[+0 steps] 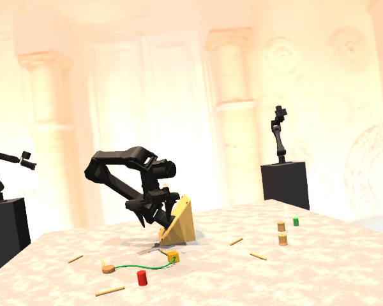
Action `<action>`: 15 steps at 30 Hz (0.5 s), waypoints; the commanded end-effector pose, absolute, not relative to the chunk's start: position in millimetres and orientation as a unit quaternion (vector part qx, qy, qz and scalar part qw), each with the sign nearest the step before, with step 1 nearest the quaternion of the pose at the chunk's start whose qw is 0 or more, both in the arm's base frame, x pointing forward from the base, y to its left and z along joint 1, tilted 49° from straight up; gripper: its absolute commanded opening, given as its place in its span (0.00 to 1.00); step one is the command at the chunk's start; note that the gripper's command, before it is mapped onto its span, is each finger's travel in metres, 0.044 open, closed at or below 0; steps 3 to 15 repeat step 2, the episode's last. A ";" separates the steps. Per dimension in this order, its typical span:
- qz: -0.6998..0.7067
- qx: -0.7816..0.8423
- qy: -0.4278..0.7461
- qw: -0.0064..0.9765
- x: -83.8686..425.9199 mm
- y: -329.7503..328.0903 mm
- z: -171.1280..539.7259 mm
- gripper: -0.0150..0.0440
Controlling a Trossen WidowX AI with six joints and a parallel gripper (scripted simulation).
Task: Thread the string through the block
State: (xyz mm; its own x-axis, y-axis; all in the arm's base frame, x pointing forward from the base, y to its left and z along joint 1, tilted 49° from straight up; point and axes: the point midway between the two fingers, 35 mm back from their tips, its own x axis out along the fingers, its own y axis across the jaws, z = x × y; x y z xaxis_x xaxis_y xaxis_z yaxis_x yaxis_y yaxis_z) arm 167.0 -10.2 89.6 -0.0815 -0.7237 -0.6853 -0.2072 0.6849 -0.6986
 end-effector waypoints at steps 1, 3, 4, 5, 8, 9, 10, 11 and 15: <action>-0.218 -0.332 0.702 0.591 167.0 -10.1 89.6 1.00; -0.218 -0.332 0.702 0.591 167.0 -10.1 89.6 1.00; -0.218 -0.332 0.702 0.591 167.0 -10.1 89.6 1.00; -0.218 -0.332 0.702 0.591 167.0 -10.1 89.6 1.00; -0.218 -0.332 0.702 0.591 167.0 -10.1 89.6 1.00; -0.218 -0.332 0.702 0.591 167.0 -10.1 89.6 1.00; -0.218 -0.332 0.702 0.591 167.0 -10.1 89.6 1.00; -0.218 -0.332 0.702 0.591 167.0 -10.1 89.6 1.00; -0.218 -0.332 0.702 0.591 167.0 -10.1 89.6 1.00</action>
